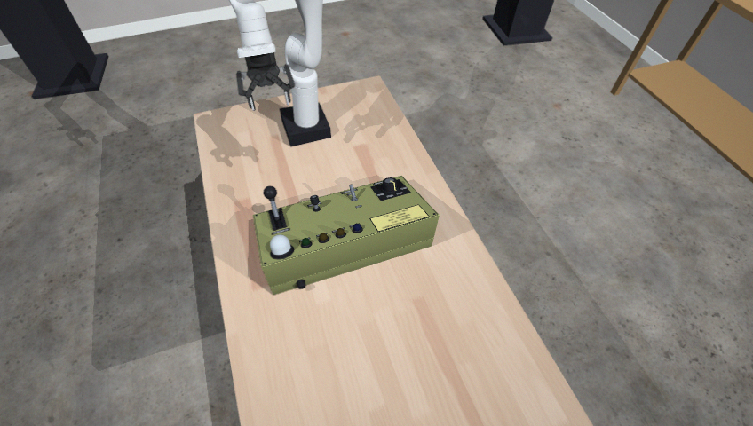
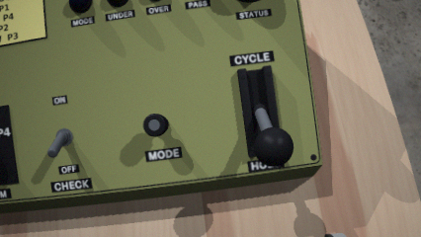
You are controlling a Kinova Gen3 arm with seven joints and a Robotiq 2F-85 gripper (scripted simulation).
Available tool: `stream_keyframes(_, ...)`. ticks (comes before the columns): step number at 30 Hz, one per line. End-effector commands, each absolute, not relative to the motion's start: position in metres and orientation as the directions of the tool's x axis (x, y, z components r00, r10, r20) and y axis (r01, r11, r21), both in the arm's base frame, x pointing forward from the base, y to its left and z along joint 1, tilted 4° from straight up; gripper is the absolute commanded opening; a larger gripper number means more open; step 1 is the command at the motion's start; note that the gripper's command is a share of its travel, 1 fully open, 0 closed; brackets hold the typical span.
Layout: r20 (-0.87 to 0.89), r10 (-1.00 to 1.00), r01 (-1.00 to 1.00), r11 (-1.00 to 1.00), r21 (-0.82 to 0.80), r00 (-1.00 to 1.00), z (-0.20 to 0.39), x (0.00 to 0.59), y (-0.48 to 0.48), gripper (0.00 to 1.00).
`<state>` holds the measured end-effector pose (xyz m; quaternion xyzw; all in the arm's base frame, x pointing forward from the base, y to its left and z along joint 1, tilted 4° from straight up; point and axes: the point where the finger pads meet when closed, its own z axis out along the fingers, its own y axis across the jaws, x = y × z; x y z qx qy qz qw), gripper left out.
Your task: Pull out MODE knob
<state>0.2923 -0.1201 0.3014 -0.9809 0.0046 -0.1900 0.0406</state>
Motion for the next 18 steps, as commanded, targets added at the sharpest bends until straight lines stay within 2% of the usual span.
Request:
stream_keyframes(1, 0.373, -0.024, 0.007, -0.997, -0.081, 0.927, 0.3018, 0.2926, -0.1203, 1.0)
stream_keyframes(18, 0.376, 0.024, 0.051, -0.997, -0.062, 0.926, 0.3, 0.2944, -0.12, 1.0)
